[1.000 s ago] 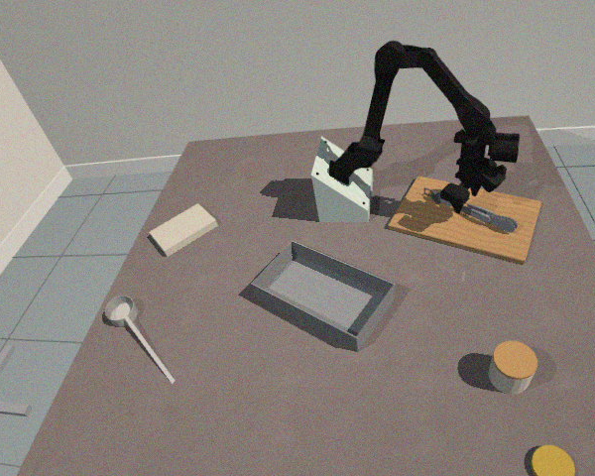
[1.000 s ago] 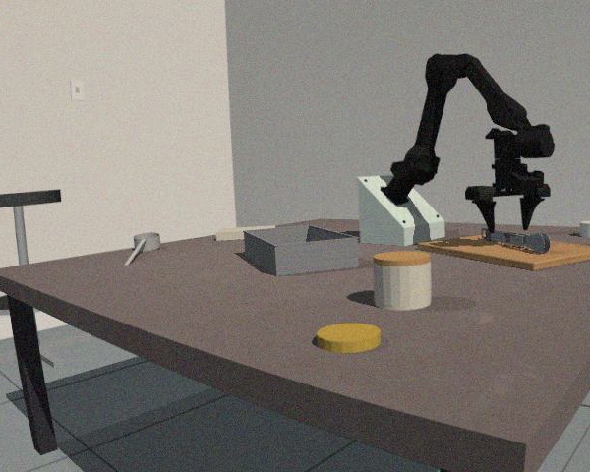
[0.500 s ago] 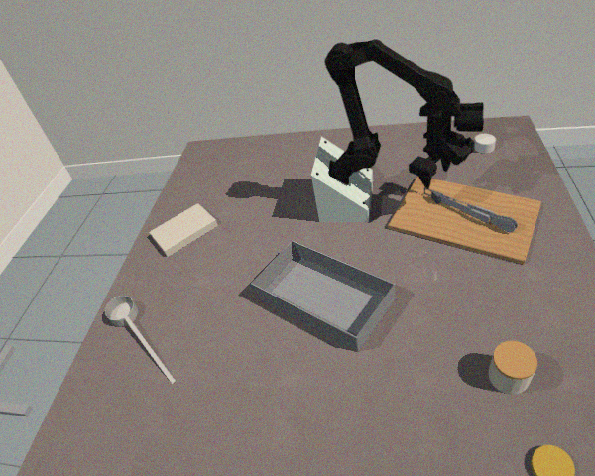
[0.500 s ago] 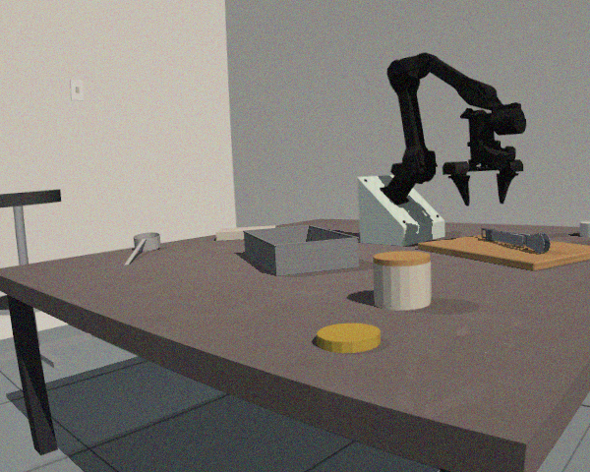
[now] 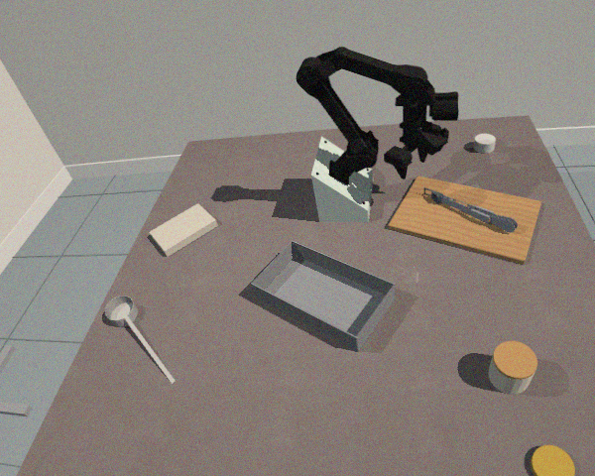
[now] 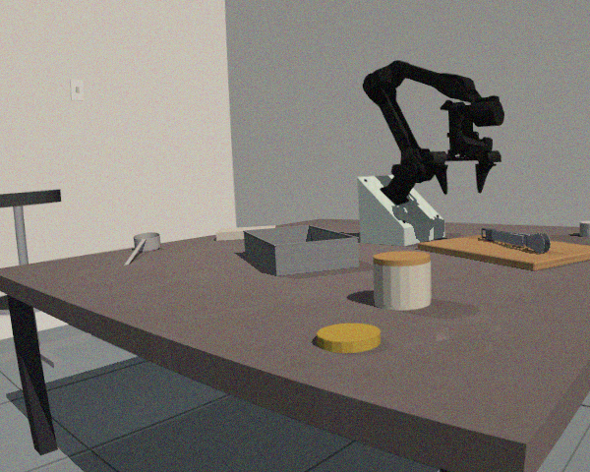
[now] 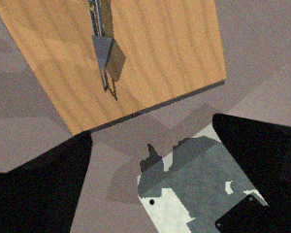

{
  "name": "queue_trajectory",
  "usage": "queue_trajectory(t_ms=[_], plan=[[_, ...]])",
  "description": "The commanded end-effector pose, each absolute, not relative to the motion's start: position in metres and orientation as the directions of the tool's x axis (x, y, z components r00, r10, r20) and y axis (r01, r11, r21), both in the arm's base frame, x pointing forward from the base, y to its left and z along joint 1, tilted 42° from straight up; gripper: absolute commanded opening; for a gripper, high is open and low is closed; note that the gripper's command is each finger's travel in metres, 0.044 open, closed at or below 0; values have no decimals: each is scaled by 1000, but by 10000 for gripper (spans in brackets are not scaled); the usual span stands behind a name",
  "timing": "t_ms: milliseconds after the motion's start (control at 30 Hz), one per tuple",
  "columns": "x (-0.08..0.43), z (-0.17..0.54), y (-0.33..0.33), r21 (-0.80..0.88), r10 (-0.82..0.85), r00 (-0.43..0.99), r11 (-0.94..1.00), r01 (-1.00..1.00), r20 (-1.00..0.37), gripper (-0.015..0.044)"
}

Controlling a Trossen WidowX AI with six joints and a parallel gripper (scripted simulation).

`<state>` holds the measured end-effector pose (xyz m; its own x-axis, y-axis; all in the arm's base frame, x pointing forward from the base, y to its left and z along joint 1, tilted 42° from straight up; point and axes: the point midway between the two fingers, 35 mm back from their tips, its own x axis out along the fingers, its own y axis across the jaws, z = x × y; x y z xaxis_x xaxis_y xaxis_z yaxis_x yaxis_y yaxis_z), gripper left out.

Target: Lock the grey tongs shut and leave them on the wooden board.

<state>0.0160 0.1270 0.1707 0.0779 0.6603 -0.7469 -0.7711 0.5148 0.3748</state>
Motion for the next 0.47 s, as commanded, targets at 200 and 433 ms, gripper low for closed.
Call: queue_trajectory(t_ms=[200, 433], plan=[[13, 195, 107, 382, 675, 79, 506, -774, -734, 440], [13, 195, 107, 382, 675, 79, 506, -774, -734, 440]])
